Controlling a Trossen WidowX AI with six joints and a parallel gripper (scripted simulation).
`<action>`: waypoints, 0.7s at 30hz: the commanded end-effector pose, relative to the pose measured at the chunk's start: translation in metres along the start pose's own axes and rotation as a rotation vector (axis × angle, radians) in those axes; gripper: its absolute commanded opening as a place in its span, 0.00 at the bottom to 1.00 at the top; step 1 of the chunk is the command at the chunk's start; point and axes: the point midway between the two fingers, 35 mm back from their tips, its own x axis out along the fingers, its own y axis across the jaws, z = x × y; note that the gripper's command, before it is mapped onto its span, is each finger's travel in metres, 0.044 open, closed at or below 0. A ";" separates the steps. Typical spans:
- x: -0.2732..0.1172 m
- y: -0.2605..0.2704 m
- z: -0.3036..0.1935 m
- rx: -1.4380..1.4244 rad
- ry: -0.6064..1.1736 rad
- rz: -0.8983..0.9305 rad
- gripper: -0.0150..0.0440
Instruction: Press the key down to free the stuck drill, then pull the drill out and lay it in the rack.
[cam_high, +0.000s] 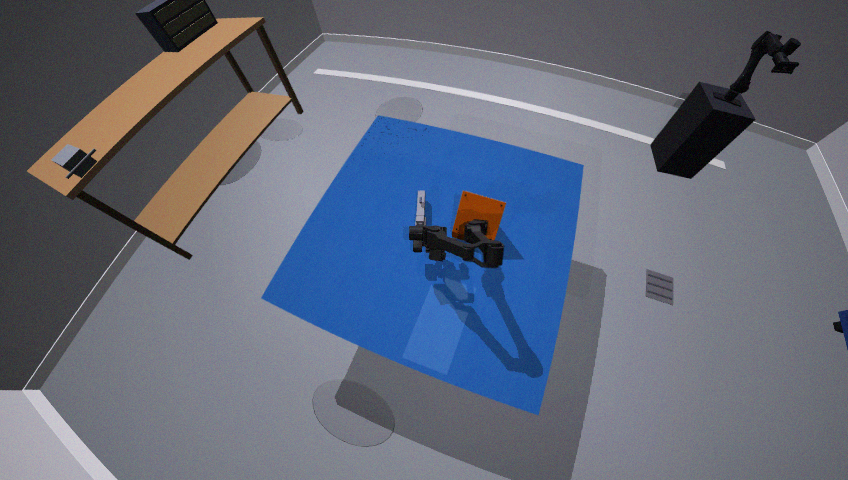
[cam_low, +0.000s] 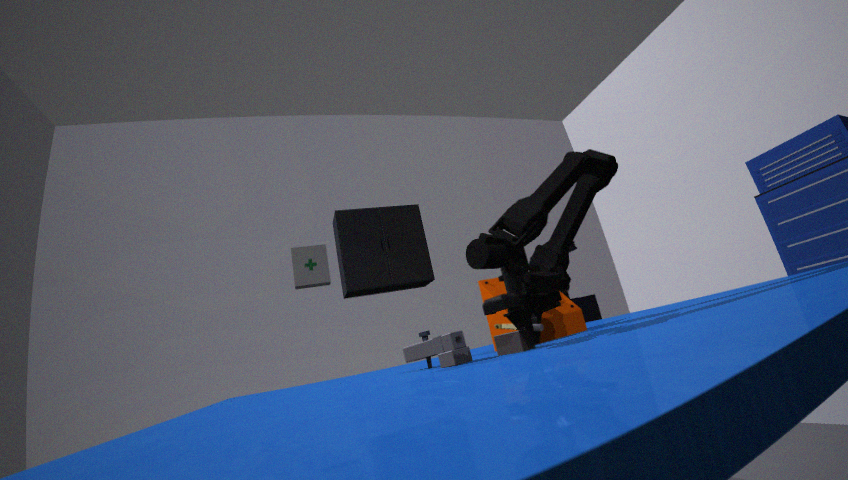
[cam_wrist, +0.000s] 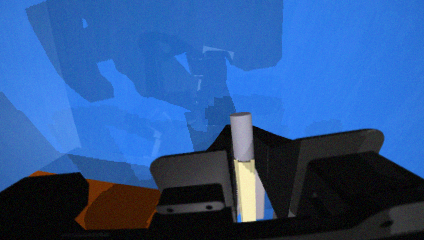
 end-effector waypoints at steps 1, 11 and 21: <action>0.004 0.004 -0.005 -0.006 0.013 0.013 0.25; 0.004 0.004 -0.005 -0.006 0.013 0.013 0.25; 0.000 0.000 0.000 0.000 0.000 0.000 0.52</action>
